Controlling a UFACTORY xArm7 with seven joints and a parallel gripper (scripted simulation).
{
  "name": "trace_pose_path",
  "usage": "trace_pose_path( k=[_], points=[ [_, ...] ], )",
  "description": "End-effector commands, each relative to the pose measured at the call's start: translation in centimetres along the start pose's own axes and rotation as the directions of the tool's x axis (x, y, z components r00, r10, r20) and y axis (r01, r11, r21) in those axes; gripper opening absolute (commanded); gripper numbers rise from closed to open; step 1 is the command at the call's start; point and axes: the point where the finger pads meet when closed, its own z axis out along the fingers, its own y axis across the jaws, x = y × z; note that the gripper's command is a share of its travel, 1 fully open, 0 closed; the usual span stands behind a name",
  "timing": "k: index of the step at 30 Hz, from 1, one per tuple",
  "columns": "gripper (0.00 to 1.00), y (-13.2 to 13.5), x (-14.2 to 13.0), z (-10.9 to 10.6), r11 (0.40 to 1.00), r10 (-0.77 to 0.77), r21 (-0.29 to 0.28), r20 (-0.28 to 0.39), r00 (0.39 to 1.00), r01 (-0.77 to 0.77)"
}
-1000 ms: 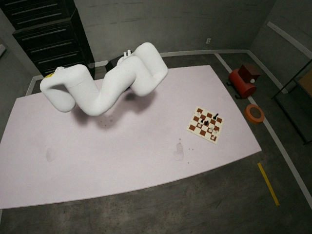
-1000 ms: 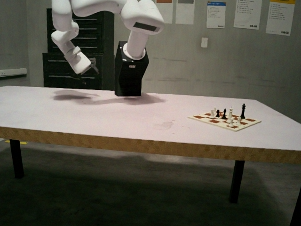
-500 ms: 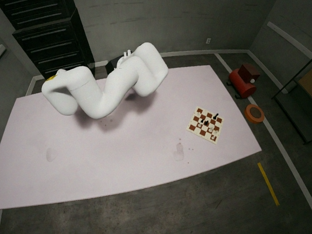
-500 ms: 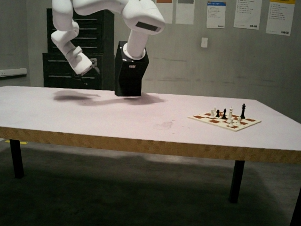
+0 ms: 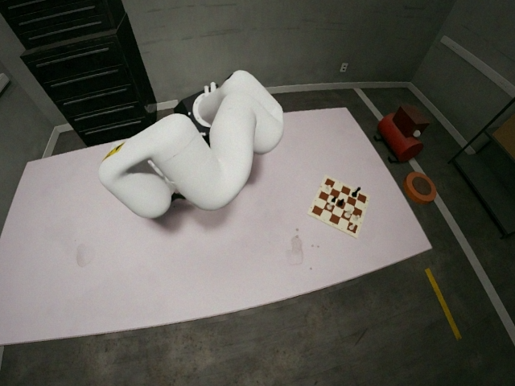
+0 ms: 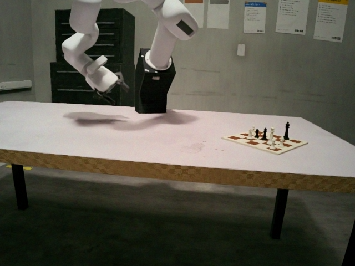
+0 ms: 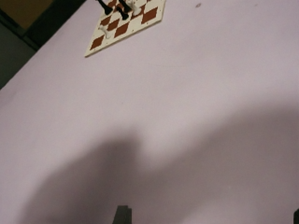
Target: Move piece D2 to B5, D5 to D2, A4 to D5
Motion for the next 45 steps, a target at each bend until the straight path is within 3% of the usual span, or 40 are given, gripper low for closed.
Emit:
trace_pose_path(
  k=[1, 2, 4, 5, 9, 10, 11, 12, 15, 16, 19, 20, 22, 26, 27, 30, 31, 34, 35, 37, 38, 39, 40, 43, 45],
  points=[
    [1.0, 1.5, 4.1, 2.2, 0.992, -0.117, 0.045, 0.044, 0.992, 0.115],
    [1.0, 2.1, 6.1, 3.6, 0.98, -0.185, 0.08, 0.054, 0.981, 0.181],
    [1.0, 2.2, 6.3, 3.7, 0.98, -0.185, 0.08, 0.054, 0.981, 0.181],
    [1.0, 2.8, 8.4, 5.1, 0.961, -0.257, 0.118, 0.061, 0.965, 0.249],
    [1.0, 2.9, 8.6, 5.3, 0.961, -0.257, 0.118, 0.061, 0.965, 0.249],
    [1.0, 3.6, 11.1, 6.9, 0.935, -0.331, 0.158, 0.065, 0.941, 0.318],
    [1.0, 3.6, 11.1, 6.9, 0.935, -0.331, 0.158, 0.065, 0.941, 0.318],
    [1.0, 4.2, 13.3, 8.4, 0.898, -0.411, 0.202, 0.064, 0.909, 0.391],
    [1.0, 4.4, 13.8, 8.8, 0.898, -0.411, 0.202, 0.064, 0.909, 0.391],
    [1.0, 5.1, 16.1, 10.3, 0.843, -0.502, 0.255, 0.062, 0.863, 0.473],
    [1.0, 5.5, 17.0, 10.9, 0.843, -0.502, 0.255, 0.062, 0.863, 0.473],
    [1.0, 6.1, 19.3, 12.5, 0.758, -0.612, 0.321, 0.05, 0.79, 0.567],
    [1.0, 6.8, 21.1, 13.6, 0.758, -0.612, 0.321, 0.05, 0.79, 0.567],
    [1.0, 6.9, 21.3, 13.7, 0.758, -0.612, 0.321, 0.05, 0.79, 0.567],
    [1.0, 8.2, 25.4, 16.5, 0.659, -0.709, 0.383, 0.029, 0.705, 0.647],
    [1.0, 8.2, 25.4, 16.5, 0.659, -0.709, 0.383, 0.029, 0.705, 0.647],
    [1.0, 8.8, 27.5, 17.9, 0.575, -0.774, 0.427, 0.007, 0.633, 0.698],
    [1.0, 9.2, 28.6, 18.6, 0.575, -0.774, 0.427, 0.007, 0.633, 0.698],
    [1.0, 10.0, 31.2, 20.3, 0.501, -0.822, 0.46, -0.014, 0.57, 0.734],
    [1.0, 10.0, 31.2, 20.3, 0.501, -0.822, 0.46, -0.014, 0.57, 0.734],
    [1.0, 10.7, 33.3, 21.7, 0.438, -0.856, 0.485, -0.034, 0.516, 0.757],
    [1.0, 10.7, 33.3, 21.7, 0.438, -0.856, 0.485, -0.034, 0.516, 0.757],
    [1.0, 11.2, 35.1, 23.0, 0.381, -0.882, 0.505, -0.052, 0.468, 0.774],
    [1.0, 11.2, 35.1, 23.0, 0.381, -0.882, 0.505, -0.052, 0.468, 0.774],
    [1.0, 12.1, 37.9, 24.9, 0.291, -0.916, 0.534, -0.083, 0.392, 0.794]
  ],
)
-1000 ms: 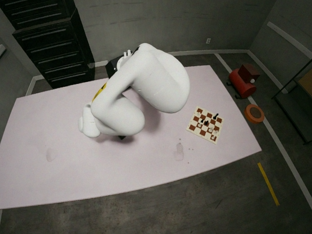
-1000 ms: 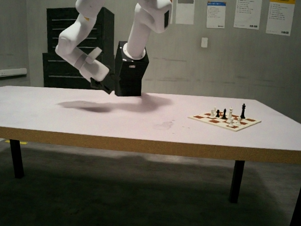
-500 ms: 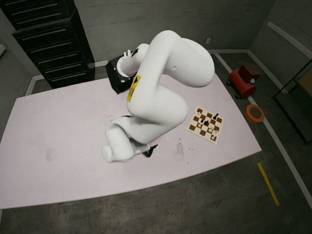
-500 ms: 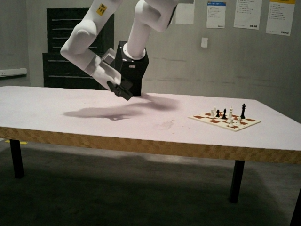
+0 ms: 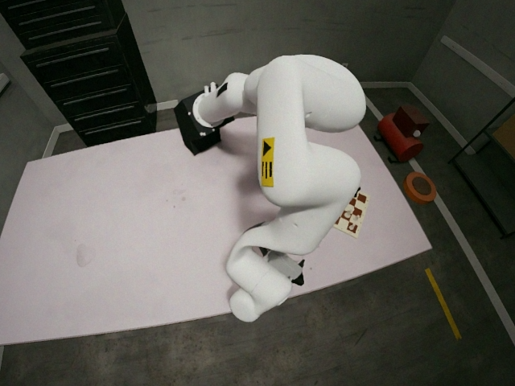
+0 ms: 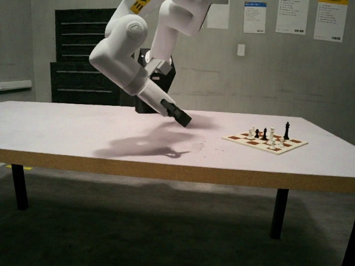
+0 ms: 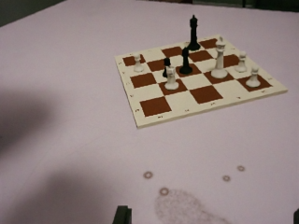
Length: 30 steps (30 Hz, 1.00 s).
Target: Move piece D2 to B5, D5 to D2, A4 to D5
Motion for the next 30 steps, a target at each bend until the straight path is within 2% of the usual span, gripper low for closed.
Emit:
trace_pose_path(
  k=[1, 6, 9, 30],
  points=[
    [1.0, 4.4, 0.0, 0.1, 0.993, -0.104, 0.062, 0.019, 0.994, 0.103],
    [1.0, 8.3, 0.5, 0.4, 0.974, -0.203, 0.111, 0.03, 0.979, 0.198],
    [1.0, 9.5, 0.7, 0.5, 0.966, -0.231, 0.124, 0.033, 0.972, 0.225],
    [1.0, 9.6, 0.7, 0.5, 0.965, -0.236, 0.126, 0.033, 0.971, 0.23]
  ],
)
